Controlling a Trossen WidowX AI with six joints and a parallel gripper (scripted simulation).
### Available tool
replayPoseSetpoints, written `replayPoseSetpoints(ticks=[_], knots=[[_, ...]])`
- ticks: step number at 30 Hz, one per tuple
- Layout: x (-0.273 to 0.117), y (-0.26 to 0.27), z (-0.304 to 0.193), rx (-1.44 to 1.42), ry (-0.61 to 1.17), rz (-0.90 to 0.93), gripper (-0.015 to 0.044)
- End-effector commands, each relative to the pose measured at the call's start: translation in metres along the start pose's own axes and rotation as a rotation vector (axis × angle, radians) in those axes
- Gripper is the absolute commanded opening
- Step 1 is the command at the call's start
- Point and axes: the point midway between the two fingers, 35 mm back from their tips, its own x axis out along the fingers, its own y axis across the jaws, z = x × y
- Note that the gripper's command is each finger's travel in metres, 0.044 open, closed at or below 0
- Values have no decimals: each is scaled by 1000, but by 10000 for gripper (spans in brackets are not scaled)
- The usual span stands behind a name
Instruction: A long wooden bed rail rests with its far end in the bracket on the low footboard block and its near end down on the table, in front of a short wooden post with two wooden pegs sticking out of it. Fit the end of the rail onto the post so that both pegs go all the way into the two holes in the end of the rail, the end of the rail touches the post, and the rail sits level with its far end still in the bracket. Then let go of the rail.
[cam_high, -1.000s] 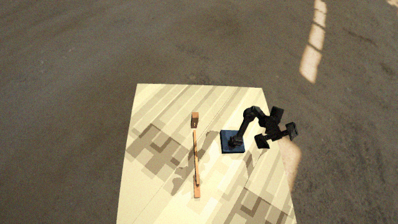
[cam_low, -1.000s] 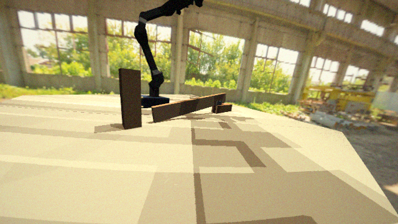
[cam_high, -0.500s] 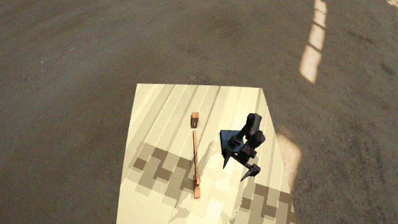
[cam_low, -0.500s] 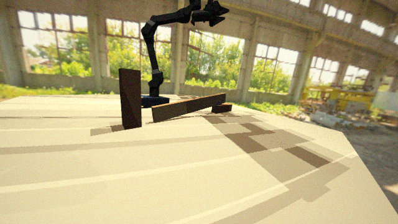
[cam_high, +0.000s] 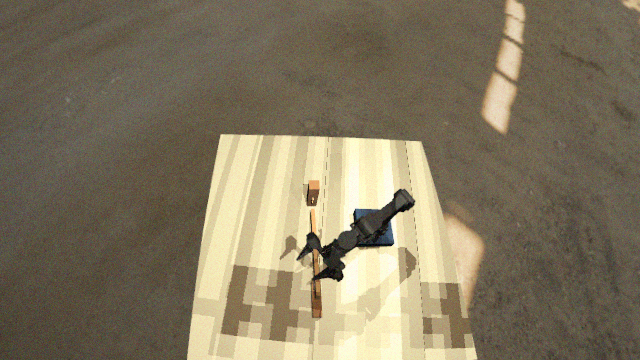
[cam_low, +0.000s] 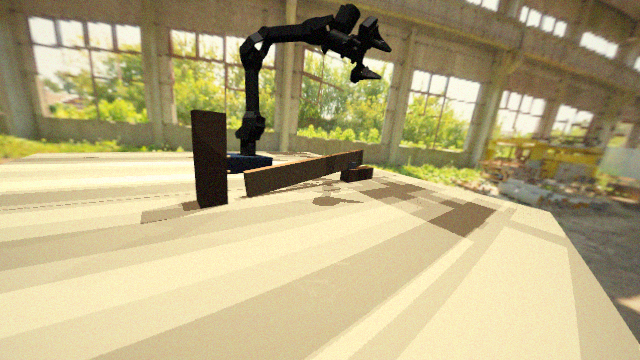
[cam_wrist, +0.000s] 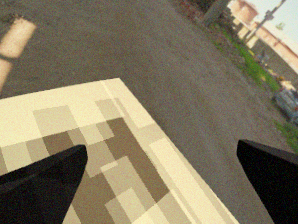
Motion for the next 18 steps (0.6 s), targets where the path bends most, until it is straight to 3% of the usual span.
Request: replayPoseSetpoints(ticks=[1,9,18], knots=[[23,-8,-62,-125,180,46,440],[33,-18,-197,-329,515,259,440],[-9,-5,-338,-427,744,690,440]])
